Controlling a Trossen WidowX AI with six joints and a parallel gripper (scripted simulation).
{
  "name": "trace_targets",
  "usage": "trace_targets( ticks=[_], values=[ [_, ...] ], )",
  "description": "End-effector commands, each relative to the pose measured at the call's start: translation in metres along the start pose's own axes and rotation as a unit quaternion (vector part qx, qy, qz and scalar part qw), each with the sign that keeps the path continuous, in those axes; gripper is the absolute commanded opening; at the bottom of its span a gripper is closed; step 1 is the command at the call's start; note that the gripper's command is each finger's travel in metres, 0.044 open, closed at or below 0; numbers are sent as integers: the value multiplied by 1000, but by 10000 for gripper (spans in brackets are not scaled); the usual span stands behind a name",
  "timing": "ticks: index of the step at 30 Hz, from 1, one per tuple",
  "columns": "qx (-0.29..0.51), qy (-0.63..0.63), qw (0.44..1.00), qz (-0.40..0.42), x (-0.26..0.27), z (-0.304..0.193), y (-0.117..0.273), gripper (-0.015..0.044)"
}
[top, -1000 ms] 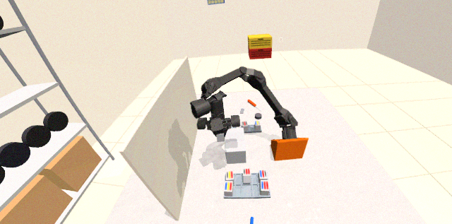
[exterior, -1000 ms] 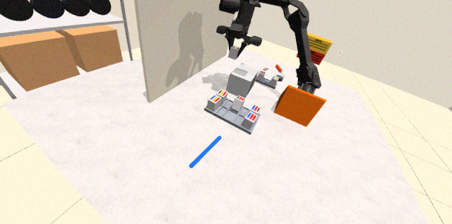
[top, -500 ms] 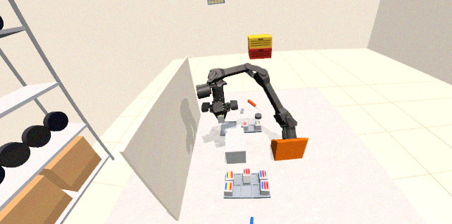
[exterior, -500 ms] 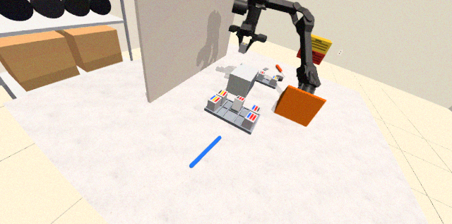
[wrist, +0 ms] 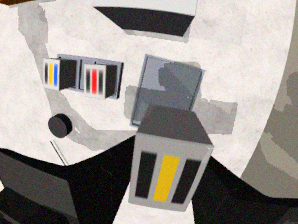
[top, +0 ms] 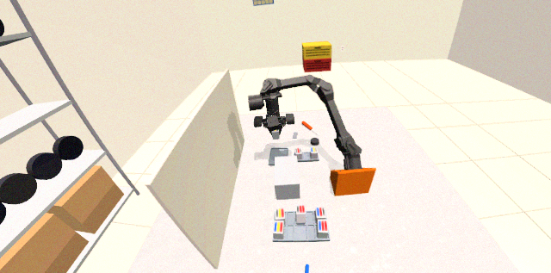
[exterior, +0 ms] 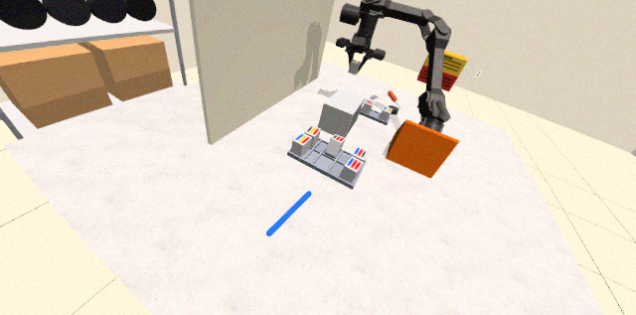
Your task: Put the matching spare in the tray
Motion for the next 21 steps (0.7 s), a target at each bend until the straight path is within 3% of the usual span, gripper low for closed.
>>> trace_targets(
  ticks=[1, 21],
  values=[
    [2, 2, 1000, 0, 1, -1, -2, 0],
    [0, 2, 1000, 0, -3, -1, -18, 0]
  ],
)
Point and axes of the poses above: the point midway between the two fingers, 35 mm back from their tips, its own y axis back along the fingers, its own x axis across the jaws, z = x × y, the point moved 3 cm from there along y, back along the fingers, and after that the axes turned 12 degrees about y, right-handed, at the moved point
